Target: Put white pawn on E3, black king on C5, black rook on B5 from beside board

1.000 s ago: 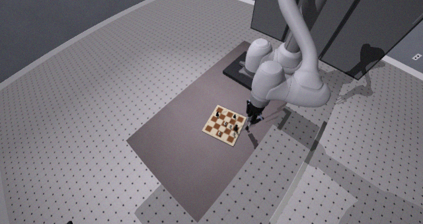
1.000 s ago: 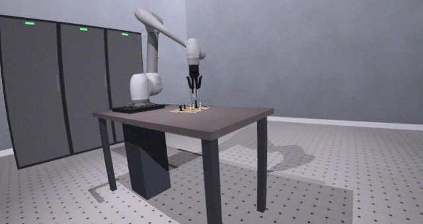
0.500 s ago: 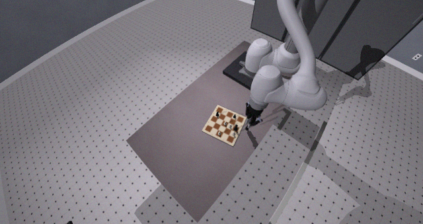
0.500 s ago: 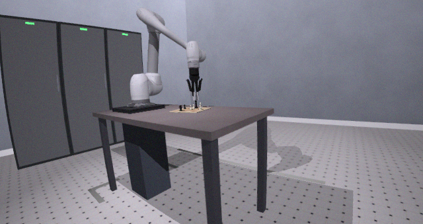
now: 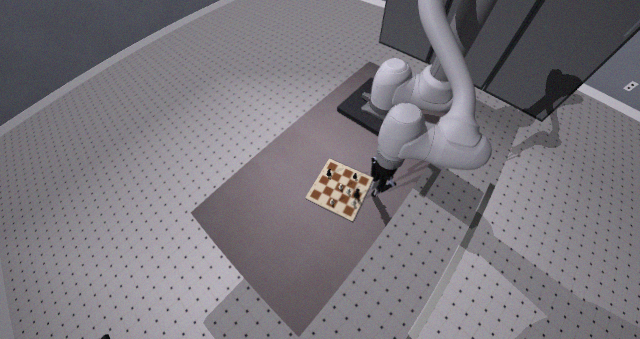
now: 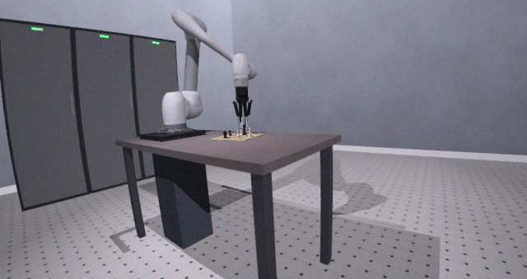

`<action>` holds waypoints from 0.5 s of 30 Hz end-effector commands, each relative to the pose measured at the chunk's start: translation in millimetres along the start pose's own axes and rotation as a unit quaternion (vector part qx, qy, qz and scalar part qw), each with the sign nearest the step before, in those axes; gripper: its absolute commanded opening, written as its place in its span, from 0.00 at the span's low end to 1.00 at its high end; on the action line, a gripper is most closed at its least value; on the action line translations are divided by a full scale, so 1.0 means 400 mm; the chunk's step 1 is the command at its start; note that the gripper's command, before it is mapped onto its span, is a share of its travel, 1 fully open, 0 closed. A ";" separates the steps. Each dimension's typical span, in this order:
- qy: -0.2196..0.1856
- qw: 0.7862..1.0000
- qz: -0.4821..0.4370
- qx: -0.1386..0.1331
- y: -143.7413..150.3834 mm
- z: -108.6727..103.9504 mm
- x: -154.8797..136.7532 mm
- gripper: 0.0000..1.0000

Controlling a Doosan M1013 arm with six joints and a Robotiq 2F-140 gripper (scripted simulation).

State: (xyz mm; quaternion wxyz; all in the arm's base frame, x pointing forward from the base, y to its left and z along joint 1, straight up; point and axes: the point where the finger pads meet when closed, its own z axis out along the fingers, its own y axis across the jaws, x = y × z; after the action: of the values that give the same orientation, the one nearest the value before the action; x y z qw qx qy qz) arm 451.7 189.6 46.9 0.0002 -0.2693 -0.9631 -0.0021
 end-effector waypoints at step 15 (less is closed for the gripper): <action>0.000 1.000 0.000 0.000 0.000 0.006 0.000 0.22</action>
State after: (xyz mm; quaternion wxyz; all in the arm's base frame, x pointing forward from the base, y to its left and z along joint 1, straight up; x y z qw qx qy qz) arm 451.7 189.6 44.3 0.0002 -0.2693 -0.9631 -0.0021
